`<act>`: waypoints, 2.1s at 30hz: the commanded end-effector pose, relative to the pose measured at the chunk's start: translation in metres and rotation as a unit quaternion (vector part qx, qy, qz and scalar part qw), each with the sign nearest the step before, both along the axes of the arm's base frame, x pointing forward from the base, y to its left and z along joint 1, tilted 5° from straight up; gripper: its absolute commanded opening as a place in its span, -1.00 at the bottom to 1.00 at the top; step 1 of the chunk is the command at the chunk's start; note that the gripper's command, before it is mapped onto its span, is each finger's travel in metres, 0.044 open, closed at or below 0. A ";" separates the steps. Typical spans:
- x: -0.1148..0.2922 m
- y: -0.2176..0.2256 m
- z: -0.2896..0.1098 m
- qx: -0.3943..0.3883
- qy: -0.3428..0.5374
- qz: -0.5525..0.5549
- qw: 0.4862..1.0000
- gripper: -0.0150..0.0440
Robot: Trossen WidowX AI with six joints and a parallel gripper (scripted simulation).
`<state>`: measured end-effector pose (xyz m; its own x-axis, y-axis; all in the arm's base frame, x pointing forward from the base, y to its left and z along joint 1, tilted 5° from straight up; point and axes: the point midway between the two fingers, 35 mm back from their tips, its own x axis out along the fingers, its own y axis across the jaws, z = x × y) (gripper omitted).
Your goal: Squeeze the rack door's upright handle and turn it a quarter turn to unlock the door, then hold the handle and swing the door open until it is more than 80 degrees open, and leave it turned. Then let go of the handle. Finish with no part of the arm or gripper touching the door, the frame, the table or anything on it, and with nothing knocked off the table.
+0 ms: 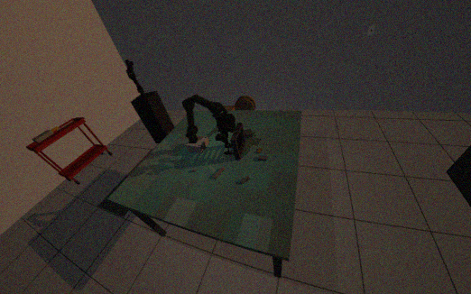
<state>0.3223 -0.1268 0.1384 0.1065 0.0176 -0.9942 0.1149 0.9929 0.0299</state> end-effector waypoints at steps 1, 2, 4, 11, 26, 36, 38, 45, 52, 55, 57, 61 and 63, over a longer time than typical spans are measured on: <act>-0.002 0.002 -0.011 0.005 0.004 -0.001 1.000 0.48; -0.002 0.002 -0.012 0.005 0.004 -0.001 1.000 0.48; -0.002 0.003 -0.015 0.005 0.004 -0.001 1.000 0.48; -0.002 0.003 -0.016 0.005 0.004 -0.001 1.000 0.04; -0.002 0.003 -0.016 0.005 0.004 -0.001 1.000 -0.43; -0.002 0.003 -0.016 0.019 0.007 -0.135 0.991 -0.44; -0.002 0.003 -0.016 0.024 0.008 -0.183 0.983 -0.44; -0.002 0.003 -0.016 0.040 0.011 -0.348 0.937 -0.44; -0.002 0.003 -0.016 0.056 0.015 -0.503 0.862 -0.44; -0.002 0.003 -0.016 0.062 0.016 -0.565 0.823 -0.44; -0.002 0.003 -0.016 0.066 0.017 -0.604 0.794 -0.44; -0.002 0.003 -0.016 0.074 0.018 -0.679 0.730 -0.44; -0.002 0.003 -0.017 0.077 0.019 -0.714 0.696 -0.44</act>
